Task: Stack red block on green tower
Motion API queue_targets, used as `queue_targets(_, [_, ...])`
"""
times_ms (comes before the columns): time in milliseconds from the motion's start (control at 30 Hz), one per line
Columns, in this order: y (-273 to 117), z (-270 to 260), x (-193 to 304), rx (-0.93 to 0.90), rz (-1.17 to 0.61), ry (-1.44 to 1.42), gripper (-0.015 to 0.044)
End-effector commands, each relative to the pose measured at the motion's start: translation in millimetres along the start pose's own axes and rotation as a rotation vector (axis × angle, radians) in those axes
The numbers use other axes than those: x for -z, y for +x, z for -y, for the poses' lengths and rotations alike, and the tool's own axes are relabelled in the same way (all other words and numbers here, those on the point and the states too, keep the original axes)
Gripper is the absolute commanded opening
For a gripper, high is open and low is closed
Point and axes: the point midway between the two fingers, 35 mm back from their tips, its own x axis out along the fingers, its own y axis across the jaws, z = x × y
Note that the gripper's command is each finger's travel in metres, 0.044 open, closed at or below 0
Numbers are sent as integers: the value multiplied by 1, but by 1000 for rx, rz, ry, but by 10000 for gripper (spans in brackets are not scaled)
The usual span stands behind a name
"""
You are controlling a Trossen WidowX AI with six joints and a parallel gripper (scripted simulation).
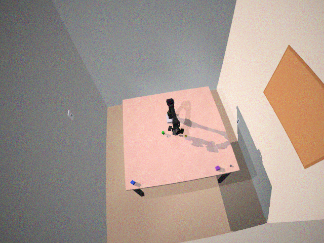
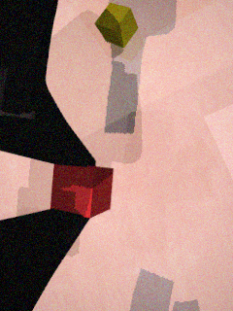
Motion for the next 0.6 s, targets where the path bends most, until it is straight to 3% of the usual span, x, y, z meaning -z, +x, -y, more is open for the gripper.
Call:
queue_targets(0, [-22,-1,-3,-4,14,0,0])
queue_targets(567, [-91,-1,-2,-5,15,0,0])
